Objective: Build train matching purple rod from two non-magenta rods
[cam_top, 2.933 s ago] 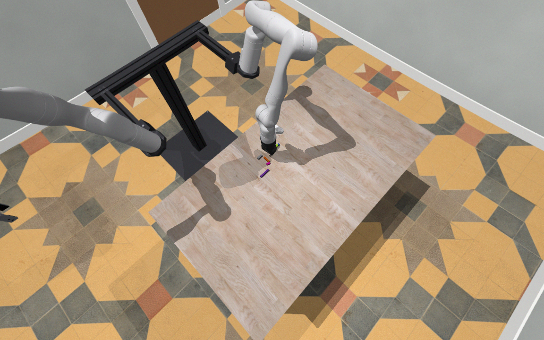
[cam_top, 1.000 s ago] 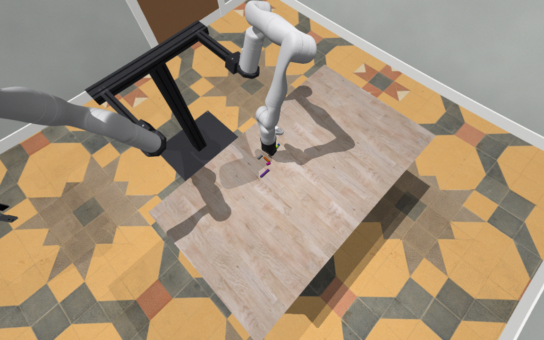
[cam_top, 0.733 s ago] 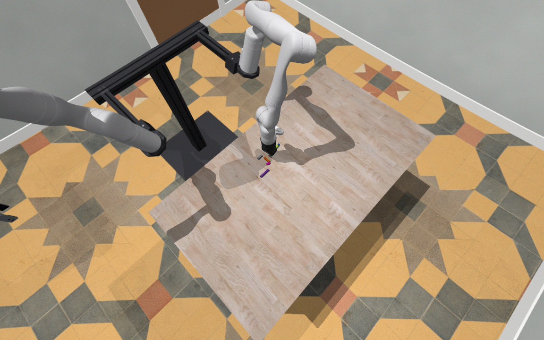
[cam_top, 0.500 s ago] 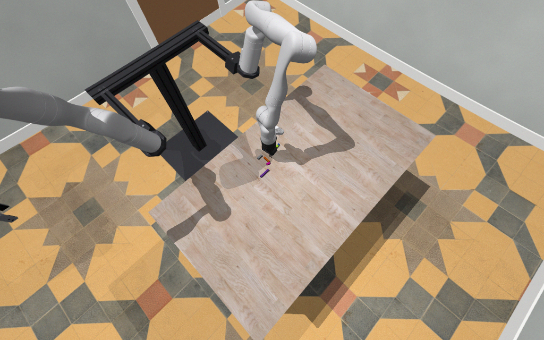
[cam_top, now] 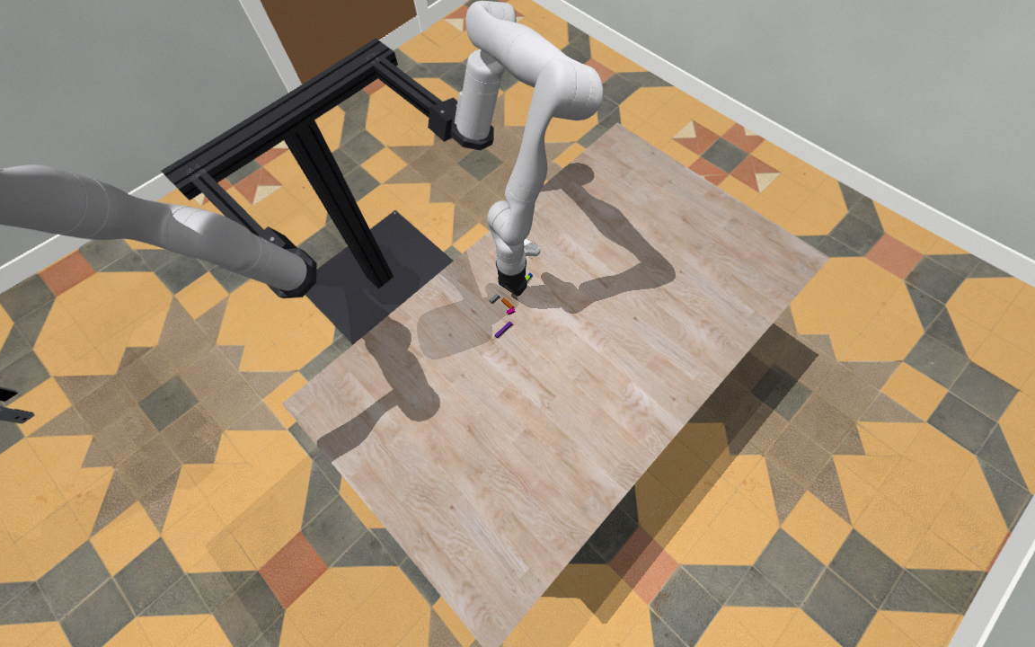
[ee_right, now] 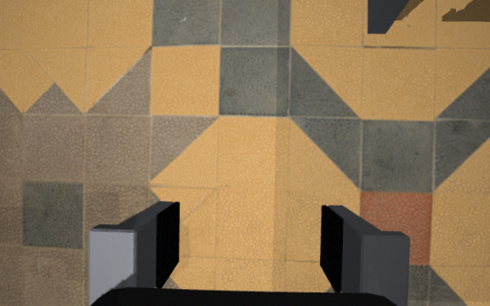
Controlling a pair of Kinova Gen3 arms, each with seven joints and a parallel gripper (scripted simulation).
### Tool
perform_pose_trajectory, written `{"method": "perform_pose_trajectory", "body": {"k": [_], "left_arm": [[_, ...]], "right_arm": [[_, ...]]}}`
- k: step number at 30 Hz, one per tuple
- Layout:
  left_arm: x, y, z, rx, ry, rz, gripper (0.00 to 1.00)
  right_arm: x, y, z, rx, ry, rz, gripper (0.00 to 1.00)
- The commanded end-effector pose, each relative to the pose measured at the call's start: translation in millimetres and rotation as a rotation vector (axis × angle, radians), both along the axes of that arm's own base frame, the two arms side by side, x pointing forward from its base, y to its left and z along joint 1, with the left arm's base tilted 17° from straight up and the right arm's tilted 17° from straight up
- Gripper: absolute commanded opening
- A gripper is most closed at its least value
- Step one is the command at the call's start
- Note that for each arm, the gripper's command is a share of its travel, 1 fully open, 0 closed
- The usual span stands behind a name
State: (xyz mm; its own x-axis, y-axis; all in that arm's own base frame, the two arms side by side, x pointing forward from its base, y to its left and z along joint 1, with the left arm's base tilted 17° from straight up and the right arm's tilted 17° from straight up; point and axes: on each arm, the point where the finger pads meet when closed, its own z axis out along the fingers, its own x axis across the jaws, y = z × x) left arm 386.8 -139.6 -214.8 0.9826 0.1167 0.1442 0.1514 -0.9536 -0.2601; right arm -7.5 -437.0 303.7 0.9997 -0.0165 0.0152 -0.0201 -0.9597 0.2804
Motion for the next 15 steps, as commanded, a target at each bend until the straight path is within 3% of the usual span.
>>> {"method": "perform_pose_trajectory", "body": {"k": [1, 7, 8, 10, 11, 15], "left_arm": [[0.5, -0.6, 0.5, -0.001, -0.001, 0.000, 0.24], [0.5, -0.6, 0.5, -0.001, -0.001, 0.000, 0.24], [0.5, -0.6, 0.5, -0.001, -0.001, 0.000, 0.30], [0.5, -0.6, 0.5, -0.001, -0.001, 0.000, 0.30], [0.5, -0.6, 0.5, -0.001, -0.001, 0.000, 0.36], [0.5, -0.6, 0.5, -0.001, -0.001, 0.000, 0.42]], "right_arm": [[-0.1, -0.2, 0.7, -0.002, 0.000, 0.000, 1.00], [-0.1, -0.2, 0.7, -0.002, 0.000, 0.000, 1.00], [-0.1, -0.2, 0.7, -0.002, 0.000, 0.000, 1.00], [-0.1, -0.2, 0.7, -0.002, 0.000, 0.000, 1.00], [-0.1, -0.2, 0.7, -0.002, 0.000, 0.000, 1.00], [-0.1, -0.2, 0.7, -0.002, 0.000, 0.000, 1.00]]}}
